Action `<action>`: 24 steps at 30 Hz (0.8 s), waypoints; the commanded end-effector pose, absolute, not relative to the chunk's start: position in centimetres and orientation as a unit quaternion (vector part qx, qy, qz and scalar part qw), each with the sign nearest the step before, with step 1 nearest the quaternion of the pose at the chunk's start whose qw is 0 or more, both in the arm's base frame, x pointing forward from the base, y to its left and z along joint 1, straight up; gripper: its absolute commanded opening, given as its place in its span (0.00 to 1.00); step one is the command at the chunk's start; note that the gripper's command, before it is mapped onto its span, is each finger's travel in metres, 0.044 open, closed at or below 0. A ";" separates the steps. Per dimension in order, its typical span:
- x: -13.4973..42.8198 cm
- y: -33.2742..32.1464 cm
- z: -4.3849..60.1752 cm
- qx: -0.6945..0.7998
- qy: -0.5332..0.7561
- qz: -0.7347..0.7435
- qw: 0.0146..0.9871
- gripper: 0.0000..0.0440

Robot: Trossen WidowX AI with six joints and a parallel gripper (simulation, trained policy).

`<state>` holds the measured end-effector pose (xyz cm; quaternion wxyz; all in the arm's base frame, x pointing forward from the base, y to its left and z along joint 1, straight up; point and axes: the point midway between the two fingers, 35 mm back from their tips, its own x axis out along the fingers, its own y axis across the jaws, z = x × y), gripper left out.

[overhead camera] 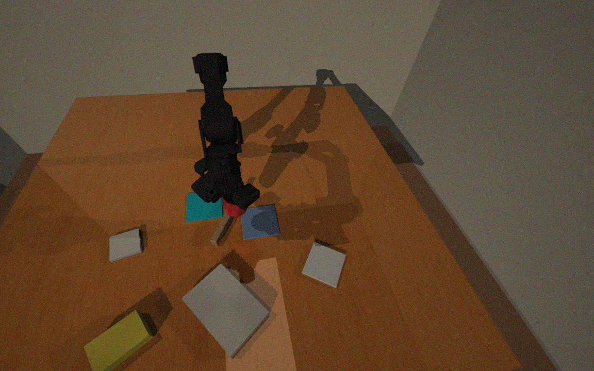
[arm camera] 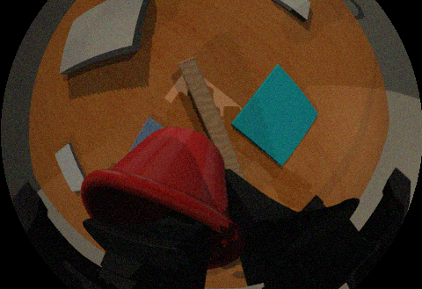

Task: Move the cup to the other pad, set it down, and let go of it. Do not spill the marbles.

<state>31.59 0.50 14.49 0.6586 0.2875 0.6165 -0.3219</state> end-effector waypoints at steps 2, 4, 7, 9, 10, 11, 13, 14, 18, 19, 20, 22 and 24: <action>31.6 -0.7 14.8 0.302 0.603 -0.331 0.660 0.00; 31.5 -1.3 14.9 0.308 0.597 -0.335 0.661 0.00; 31.4 -2.1 15.0 0.316 0.589 -0.341 0.661 0.00; 31.3 -2.6 15.0 0.321 0.584 -0.345 0.661 0.00; 31.2 -2.9 15.0 0.323 0.581 -0.347 0.661 0.00; 31.2 -3.1 15.0 0.326 0.579 -0.348 0.661 0.00; 31.0 -3.6 15.0 0.330 0.574 -0.352 0.661 0.00; 30.9 -3.9 14.9 0.332 0.572 -0.353 0.661 0.00; 30.6 -4.8 14.8 0.340 0.564 -0.360 0.661 0.00; 30.5 -5.0 14.7 0.342 0.562 -0.362 0.661 0.00; 30.4 -5.2 14.6 0.344 0.560 -0.363 0.661 0.00; 30.2 -5.6 14.5 0.347 0.556 -0.367 0.660 0.00; 29.9 -6.1 14.3 0.351 0.552 -0.370 0.660 0.00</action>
